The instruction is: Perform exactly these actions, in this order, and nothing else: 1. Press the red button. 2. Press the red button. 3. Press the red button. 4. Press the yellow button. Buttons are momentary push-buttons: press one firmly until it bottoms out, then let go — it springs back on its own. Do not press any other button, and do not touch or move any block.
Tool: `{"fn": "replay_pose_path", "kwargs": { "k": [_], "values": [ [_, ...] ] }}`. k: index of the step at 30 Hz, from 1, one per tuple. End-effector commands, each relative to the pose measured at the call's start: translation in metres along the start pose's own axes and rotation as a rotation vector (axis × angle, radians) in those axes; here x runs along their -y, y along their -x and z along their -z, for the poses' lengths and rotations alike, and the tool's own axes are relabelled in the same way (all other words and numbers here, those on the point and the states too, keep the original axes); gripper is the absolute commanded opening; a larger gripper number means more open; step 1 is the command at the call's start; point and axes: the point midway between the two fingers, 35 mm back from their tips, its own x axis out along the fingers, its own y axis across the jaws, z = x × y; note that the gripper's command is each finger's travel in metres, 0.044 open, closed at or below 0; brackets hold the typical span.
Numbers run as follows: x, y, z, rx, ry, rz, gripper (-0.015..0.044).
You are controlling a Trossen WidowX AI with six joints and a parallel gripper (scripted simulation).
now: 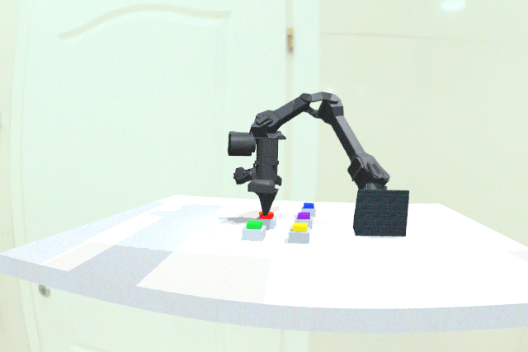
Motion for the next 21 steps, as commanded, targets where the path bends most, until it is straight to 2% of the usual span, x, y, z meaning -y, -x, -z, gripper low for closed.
{"fn": "replay_pose_path", "kwargs": {
  "k": [1,9,14,21],
  "values": [
    [0.001,-0.003,0.003,-0.006,0.007,0.006,0.0020],
    [0.001,-0.003,0.003,-0.006,0.007,0.006,0.0020],
    [0.000,0.032,0.002,-0.007,0.007,0.005,0.0020],
    [0.000,0.029,0.002,-0.007,0.007,0.005,0.0020]
  ]
}}
